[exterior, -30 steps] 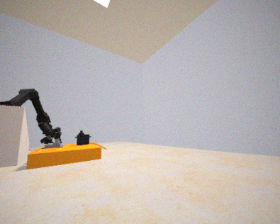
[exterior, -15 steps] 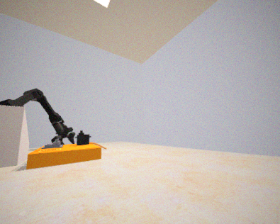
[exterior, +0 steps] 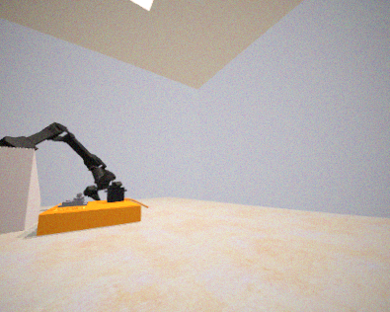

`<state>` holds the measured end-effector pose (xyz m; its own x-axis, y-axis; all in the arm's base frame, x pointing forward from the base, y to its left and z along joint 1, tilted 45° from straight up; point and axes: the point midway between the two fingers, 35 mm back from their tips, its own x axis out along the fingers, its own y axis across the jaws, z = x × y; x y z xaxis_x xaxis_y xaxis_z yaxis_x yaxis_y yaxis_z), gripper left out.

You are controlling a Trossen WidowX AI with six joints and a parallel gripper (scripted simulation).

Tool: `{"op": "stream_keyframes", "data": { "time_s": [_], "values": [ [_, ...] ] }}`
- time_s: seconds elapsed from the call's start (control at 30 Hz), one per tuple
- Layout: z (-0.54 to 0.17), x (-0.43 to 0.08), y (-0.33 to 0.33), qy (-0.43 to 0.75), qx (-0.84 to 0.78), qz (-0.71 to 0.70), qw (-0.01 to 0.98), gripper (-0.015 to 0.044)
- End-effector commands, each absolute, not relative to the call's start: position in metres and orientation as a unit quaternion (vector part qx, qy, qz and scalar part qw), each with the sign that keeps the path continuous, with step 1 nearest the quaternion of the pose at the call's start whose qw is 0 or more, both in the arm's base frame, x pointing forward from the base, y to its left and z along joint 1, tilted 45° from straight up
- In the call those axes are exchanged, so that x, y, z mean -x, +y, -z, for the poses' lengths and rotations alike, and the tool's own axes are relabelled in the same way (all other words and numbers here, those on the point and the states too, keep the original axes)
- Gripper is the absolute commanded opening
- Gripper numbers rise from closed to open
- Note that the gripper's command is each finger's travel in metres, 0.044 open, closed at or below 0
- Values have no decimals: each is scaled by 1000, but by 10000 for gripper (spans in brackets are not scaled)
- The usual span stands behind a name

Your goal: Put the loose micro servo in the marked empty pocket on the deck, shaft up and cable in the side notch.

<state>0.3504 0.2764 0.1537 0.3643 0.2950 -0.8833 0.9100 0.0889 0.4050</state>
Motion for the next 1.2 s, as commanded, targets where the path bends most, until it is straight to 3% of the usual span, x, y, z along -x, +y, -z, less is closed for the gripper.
{"op": "stream_keyframes", "data": {
  "time_s": [0.0, 1.17],
  "values": [
    [-136, -357, 252, 495, -624, 322, 512, 440],
    [-54, -360, 61, 431, -713, 552, 49, 440]
  ]
}}
